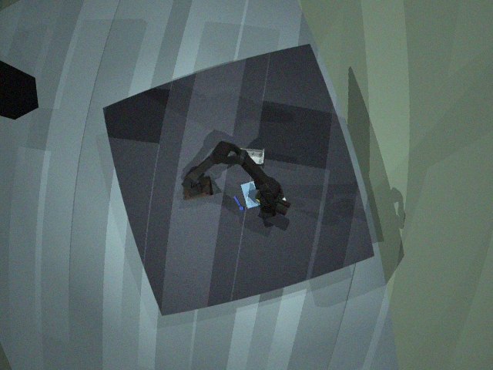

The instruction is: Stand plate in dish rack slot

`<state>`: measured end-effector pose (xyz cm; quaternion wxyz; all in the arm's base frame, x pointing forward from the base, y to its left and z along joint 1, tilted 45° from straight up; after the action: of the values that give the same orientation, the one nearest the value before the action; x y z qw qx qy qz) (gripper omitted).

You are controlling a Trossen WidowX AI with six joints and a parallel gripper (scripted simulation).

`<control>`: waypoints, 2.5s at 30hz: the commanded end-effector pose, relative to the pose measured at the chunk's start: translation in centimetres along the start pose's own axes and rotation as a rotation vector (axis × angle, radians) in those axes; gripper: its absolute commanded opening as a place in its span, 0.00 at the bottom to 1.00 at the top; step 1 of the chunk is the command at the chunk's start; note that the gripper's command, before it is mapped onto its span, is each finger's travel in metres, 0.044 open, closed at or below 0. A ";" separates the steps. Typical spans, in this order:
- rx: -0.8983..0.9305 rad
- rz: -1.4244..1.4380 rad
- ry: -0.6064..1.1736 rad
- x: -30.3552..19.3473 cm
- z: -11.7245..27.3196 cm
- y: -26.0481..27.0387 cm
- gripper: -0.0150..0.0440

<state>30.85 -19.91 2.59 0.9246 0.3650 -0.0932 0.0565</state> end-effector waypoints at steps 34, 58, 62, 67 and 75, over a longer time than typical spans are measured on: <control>0.011 -0.004 0.002 -0.3 -6.0 0.5 0.93; 0.008 -0.004 0.003 -0.1 -4.8 0.3 0.57; 0.005 -0.005 0.003 0.2 -2.7 0.1 0.39; 0.002 -0.006 0.004 0.4 -0.2 -0.2 0.25; 0.000 -0.008 0.004 0.4 3.8 -0.3 0.25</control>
<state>30.97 -21.62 4.04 0.9239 0.3686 -0.0891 0.0513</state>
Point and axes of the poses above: the point midway between the two fingers, 35 mm back from their tips, its own z axis back along the fingers, its own y axis across the jaws, x = y × z, the point moved 10 cm from there along z, back along the fingers, and after that the axes turned 11 degrees about z, right-handed, at the moved point
